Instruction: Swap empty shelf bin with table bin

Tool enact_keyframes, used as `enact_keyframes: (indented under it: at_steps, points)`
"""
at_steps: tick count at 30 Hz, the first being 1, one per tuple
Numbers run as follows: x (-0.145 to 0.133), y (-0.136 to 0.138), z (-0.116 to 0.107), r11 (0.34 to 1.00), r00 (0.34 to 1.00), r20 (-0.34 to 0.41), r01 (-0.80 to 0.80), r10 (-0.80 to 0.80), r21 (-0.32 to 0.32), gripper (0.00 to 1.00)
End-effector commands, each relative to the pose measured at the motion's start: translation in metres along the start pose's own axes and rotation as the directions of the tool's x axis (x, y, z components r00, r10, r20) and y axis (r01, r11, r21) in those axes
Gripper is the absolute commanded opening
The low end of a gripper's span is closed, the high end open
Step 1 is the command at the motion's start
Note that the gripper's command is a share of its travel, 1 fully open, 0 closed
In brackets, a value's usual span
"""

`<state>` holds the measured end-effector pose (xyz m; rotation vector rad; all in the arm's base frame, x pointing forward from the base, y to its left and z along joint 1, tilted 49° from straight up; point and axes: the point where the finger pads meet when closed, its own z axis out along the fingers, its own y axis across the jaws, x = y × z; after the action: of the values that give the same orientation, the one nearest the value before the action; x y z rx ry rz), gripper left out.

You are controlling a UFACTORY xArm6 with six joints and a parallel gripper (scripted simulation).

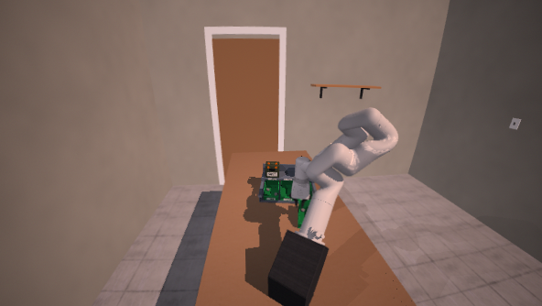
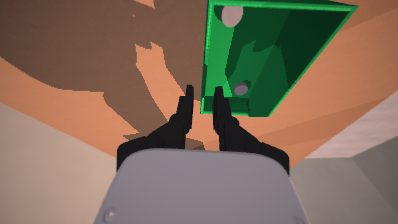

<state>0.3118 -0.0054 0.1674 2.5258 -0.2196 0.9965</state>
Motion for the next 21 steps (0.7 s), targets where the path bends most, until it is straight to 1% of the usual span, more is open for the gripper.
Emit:
enact_keyframes:
  at_steps: [1, 16, 21]
  points:
    - [0.001, 0.000, 0.002, 1.000, 1.000, -0.002, -0.001, 0.001, 0.001, 0.26]
    - [0.001, 0.000, 0.024, 1.000, 1.000, -0.002, -0.001, 0.001, 0.001, 0.26]
    - [0.001, 0.000, 0.028, 1.000, 1.000, -0.002, -0.001, 0.001, 0.001, 0.26]
